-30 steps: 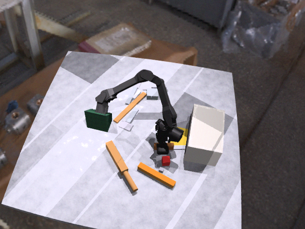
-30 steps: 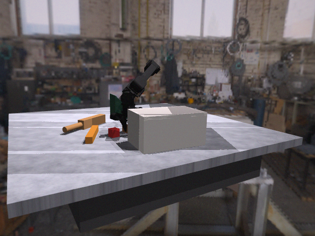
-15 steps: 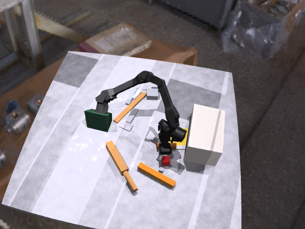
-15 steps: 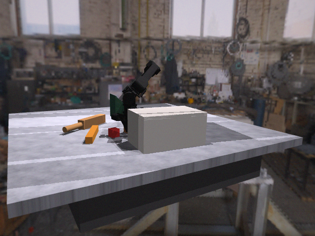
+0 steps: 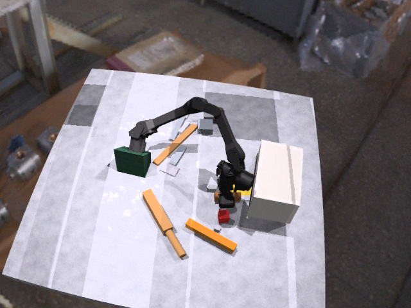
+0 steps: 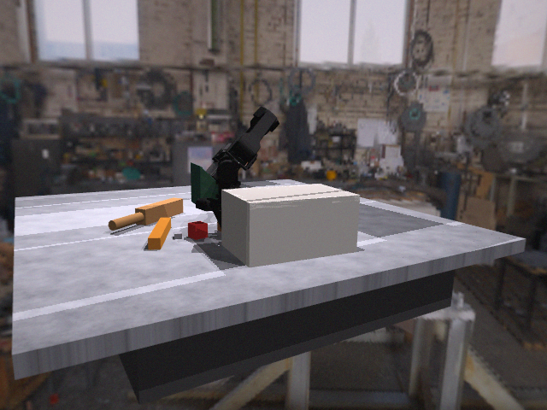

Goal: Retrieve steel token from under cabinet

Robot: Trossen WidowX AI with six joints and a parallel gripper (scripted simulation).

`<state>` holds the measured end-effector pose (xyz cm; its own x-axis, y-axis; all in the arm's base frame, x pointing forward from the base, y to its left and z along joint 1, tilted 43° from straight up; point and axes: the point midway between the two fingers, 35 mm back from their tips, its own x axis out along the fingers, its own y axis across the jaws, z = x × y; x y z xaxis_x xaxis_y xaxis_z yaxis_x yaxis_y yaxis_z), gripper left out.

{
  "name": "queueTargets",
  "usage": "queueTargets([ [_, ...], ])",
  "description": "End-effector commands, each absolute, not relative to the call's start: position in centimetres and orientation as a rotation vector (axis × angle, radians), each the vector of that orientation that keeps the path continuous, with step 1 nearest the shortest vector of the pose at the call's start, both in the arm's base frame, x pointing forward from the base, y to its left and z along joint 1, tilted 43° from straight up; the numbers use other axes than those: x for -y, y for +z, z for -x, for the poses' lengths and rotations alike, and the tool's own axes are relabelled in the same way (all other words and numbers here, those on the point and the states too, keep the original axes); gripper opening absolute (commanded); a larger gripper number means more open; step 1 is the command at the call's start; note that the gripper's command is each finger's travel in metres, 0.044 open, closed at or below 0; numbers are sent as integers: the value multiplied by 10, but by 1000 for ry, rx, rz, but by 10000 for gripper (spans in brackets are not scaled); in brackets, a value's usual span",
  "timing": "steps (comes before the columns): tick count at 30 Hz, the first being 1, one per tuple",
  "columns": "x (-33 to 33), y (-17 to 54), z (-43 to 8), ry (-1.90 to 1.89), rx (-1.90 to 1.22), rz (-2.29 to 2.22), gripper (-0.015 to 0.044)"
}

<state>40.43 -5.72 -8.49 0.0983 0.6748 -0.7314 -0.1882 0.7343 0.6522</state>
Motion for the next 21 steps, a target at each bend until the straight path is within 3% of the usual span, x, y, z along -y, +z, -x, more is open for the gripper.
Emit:
queueTargets([
  [1, 57, -83, -411, 669, -1324, -450, 0],
  [21, 45, -74, -411, 670, -1324, -451, 0],
])
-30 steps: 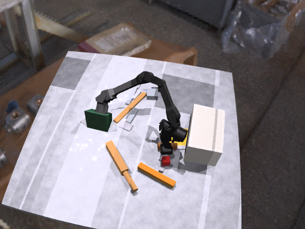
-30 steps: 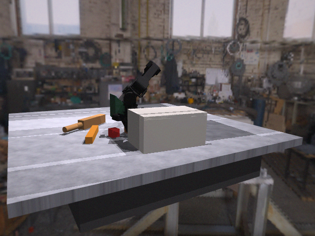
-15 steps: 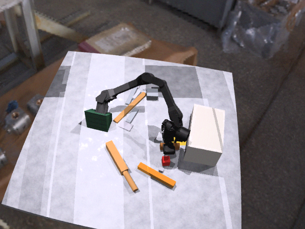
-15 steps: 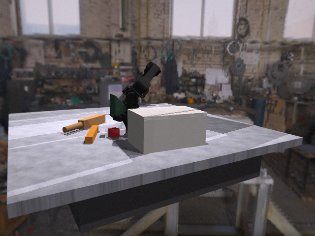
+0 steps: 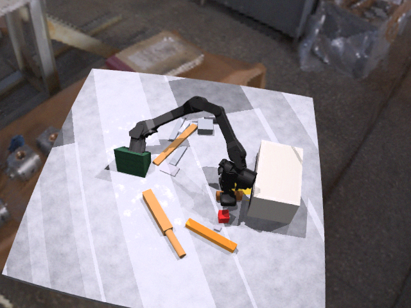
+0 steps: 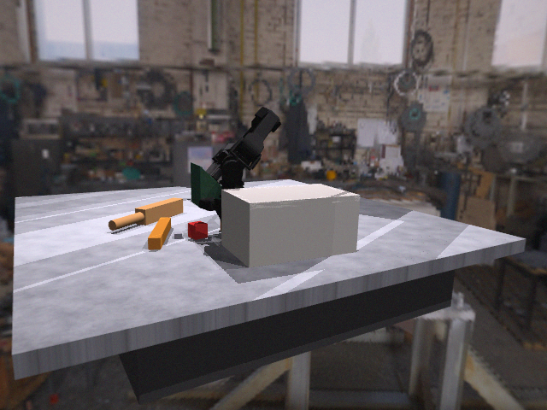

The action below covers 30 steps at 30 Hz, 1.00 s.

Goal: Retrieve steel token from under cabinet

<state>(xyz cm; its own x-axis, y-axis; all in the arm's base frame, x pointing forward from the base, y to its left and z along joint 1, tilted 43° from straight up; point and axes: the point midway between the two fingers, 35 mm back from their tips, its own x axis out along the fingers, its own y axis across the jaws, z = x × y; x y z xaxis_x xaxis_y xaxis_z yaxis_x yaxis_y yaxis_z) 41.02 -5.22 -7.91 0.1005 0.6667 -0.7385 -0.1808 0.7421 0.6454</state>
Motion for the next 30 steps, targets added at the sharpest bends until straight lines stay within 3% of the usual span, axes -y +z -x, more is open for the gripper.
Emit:
queueTargets([
  [1, 45, -74, -411, 670, -1324, -451, 0],
  [30, 39, -70, -404, 670, -1325, -451, 0],
])
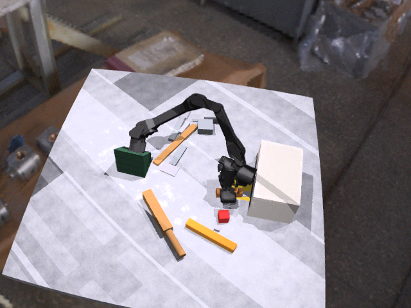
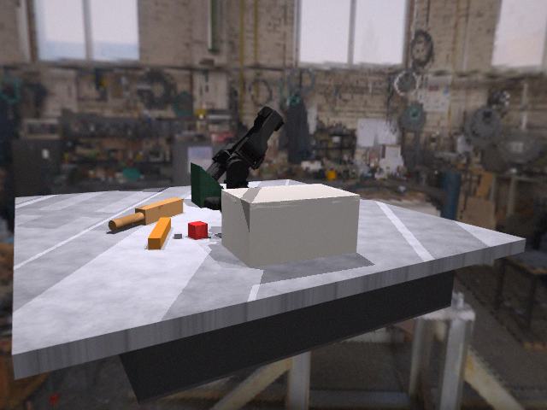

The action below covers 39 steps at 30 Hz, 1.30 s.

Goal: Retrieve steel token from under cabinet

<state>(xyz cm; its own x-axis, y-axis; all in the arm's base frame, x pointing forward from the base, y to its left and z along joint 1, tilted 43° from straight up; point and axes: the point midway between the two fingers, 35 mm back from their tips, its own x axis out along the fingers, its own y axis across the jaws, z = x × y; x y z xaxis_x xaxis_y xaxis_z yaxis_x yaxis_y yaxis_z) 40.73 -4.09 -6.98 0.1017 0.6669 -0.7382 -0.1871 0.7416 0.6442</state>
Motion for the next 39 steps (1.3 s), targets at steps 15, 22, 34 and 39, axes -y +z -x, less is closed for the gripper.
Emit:
queueTargets([
  [15, 41, -74, -389, 670, -1325, -451, 0],
  [22, 41, -76, -382, 670, -1326, -451, 0],
  [34, 42, -79, -370, 669, -1327, -451, 0],
  [39, 43, -80, -365, 669, -1327, -452, 0],
])
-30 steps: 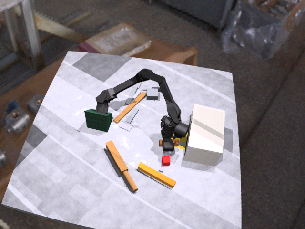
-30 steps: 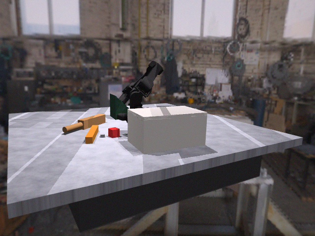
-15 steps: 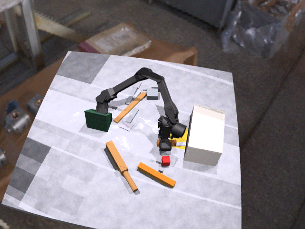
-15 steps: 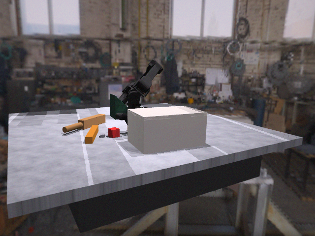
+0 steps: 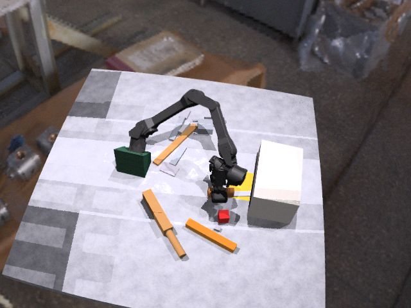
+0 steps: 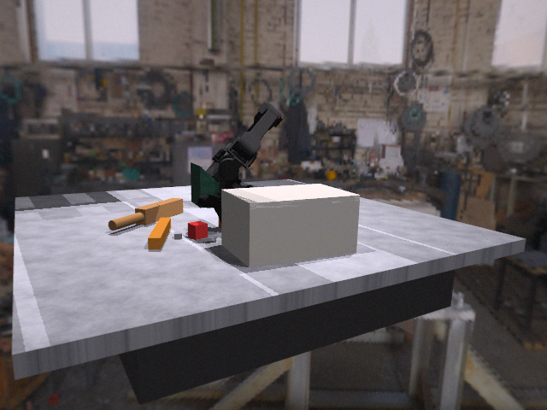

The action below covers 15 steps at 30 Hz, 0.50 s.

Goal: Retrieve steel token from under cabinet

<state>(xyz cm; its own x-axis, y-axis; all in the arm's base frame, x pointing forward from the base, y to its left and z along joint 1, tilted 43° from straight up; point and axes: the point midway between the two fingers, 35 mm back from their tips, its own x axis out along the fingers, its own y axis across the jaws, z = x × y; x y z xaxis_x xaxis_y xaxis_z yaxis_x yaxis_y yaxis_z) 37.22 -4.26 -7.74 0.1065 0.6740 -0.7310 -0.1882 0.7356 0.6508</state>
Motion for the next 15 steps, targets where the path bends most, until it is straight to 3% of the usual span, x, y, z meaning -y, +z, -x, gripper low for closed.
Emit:
queueTargets([
  [1, 43, -80, -364, 669, -1327, -452, 0],
  [15, 44, -83, -349, 669, -1328, -452, 0],
])
